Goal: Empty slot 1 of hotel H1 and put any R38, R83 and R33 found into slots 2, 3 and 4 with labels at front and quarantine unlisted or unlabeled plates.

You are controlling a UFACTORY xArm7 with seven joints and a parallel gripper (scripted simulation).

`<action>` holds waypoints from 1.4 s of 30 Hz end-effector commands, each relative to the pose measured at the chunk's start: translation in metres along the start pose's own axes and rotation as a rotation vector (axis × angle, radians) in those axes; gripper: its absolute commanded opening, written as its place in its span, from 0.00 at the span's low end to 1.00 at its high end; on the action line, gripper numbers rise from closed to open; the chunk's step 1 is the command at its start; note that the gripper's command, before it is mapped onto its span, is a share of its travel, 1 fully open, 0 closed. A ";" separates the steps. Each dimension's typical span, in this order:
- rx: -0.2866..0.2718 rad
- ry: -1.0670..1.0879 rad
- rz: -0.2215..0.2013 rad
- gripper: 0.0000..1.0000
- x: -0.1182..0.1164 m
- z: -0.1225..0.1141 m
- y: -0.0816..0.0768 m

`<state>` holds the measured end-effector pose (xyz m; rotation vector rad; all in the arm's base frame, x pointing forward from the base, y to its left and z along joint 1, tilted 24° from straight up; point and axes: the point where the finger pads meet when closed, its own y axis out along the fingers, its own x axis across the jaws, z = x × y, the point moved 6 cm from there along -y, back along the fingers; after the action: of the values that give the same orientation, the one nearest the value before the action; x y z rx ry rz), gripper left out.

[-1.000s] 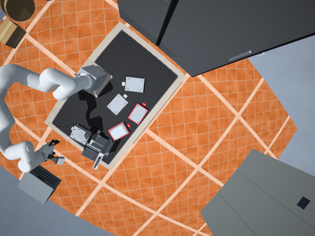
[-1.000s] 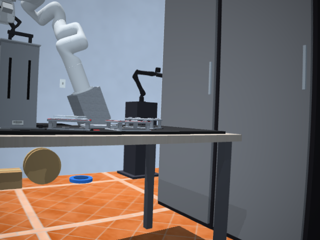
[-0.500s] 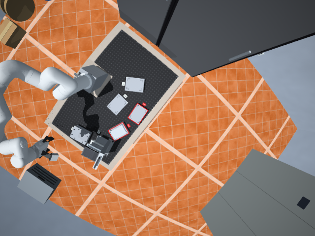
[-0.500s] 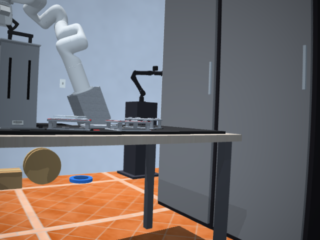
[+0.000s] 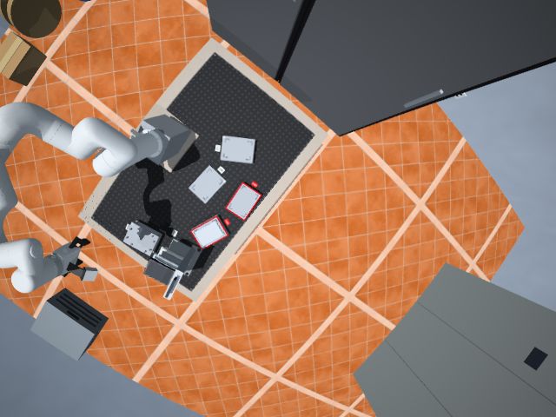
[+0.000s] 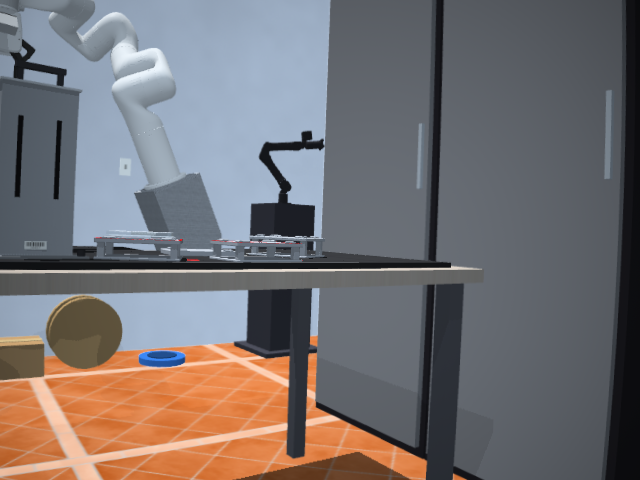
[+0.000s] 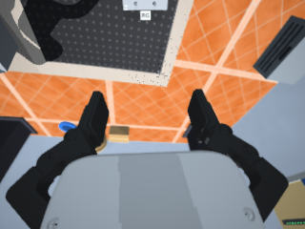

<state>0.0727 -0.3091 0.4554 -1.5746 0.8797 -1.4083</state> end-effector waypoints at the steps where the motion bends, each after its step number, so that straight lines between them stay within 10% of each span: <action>1: 0.001 0.001 -0.004 1.00 0.001 0.000 0.000; 42: 0.001 0.001 -0.004 1.00 0.001 0.000 0.062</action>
<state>0.0737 -0.3320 0.4044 -1.5741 0.8799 -1.4085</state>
